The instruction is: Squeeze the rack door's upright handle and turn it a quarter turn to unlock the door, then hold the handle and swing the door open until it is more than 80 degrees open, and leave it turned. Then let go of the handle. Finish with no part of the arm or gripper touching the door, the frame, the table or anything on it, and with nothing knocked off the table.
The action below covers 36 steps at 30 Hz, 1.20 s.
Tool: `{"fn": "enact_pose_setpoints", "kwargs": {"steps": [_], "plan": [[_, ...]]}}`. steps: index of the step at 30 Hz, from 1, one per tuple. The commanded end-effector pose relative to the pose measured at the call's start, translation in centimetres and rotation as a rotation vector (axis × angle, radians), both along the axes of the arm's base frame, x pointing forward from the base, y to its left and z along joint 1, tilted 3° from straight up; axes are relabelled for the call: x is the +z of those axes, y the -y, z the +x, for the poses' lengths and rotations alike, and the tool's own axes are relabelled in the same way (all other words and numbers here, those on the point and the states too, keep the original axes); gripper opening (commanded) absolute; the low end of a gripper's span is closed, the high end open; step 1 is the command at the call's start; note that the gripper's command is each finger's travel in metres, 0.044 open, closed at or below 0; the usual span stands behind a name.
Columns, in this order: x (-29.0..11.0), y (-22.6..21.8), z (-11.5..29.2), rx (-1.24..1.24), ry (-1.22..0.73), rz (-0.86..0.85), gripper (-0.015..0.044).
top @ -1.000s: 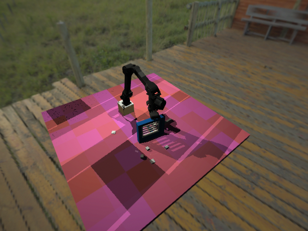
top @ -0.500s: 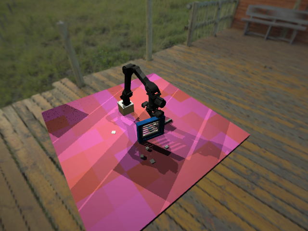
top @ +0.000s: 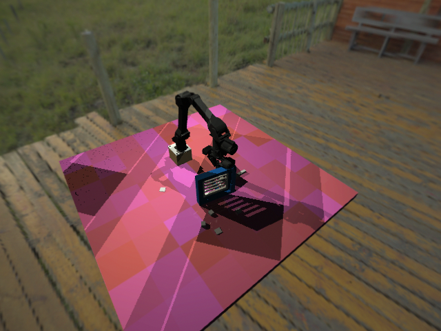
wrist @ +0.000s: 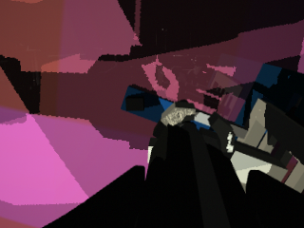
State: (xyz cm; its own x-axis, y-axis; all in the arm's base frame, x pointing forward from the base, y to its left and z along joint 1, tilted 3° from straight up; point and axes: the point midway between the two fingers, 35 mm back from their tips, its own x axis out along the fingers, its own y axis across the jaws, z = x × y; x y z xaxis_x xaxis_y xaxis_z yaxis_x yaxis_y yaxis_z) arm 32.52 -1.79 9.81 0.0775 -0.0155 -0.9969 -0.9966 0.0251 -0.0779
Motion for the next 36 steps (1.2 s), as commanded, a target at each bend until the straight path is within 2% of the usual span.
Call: {"fn": "enact_pose_setpoints", "kwargs": {"steps": [1,4,36], "plan": [[-0.09,0.05,-0.04,0.006,-0.002,-0.003,0.029],[-0.09,0.05,-0.04,-0.067,-0.001,0.002,0.029],[-0.14,0.08,-0.1,-1.649,0.026,0.122,0.029]]}}
